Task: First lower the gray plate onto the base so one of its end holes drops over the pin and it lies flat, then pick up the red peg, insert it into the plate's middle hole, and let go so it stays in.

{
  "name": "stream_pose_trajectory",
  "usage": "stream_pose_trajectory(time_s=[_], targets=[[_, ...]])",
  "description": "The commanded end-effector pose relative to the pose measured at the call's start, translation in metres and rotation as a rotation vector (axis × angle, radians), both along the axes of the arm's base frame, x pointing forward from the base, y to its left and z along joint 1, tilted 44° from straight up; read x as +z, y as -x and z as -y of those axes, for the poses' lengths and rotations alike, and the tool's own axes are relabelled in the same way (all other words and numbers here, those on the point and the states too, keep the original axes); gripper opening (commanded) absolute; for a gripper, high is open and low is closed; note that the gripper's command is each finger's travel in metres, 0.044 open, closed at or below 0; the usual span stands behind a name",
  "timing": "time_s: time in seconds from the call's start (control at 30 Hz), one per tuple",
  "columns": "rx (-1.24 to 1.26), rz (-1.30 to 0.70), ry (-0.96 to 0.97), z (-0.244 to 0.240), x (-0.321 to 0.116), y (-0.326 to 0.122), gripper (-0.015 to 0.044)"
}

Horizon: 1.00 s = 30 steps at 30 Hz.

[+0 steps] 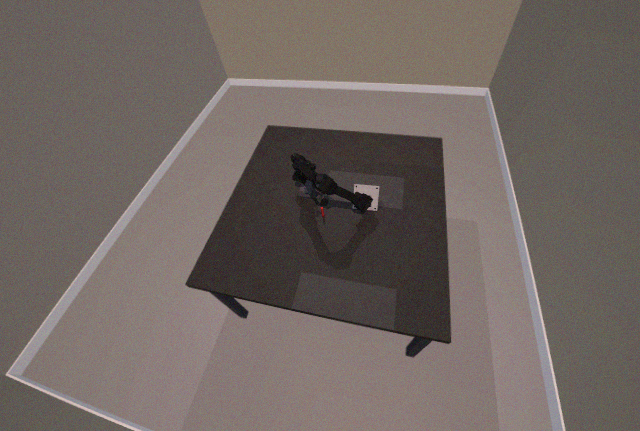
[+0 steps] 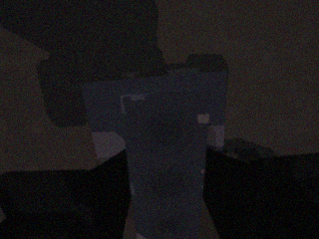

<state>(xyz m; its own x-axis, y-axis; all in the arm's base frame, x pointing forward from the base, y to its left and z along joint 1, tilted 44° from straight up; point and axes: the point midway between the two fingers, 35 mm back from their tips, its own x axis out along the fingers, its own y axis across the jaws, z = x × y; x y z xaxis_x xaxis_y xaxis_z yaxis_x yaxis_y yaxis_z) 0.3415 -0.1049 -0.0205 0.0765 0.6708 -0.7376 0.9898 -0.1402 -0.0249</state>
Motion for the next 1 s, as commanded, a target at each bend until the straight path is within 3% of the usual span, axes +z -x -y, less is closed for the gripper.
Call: stream_pose_trajectory(time_s=[0.0,0.47,0.97], targets=[[-0.003,-0.009,-0.008,-0.0057,-0.005,0.0017,0.0],[0.002,-0.002,-0.002,-0.0095,-0.0093,-0.0006,0.0],[0.002,-0.002,-0.002,-0.0095,-0.0093,-0.0006,0.0394]])
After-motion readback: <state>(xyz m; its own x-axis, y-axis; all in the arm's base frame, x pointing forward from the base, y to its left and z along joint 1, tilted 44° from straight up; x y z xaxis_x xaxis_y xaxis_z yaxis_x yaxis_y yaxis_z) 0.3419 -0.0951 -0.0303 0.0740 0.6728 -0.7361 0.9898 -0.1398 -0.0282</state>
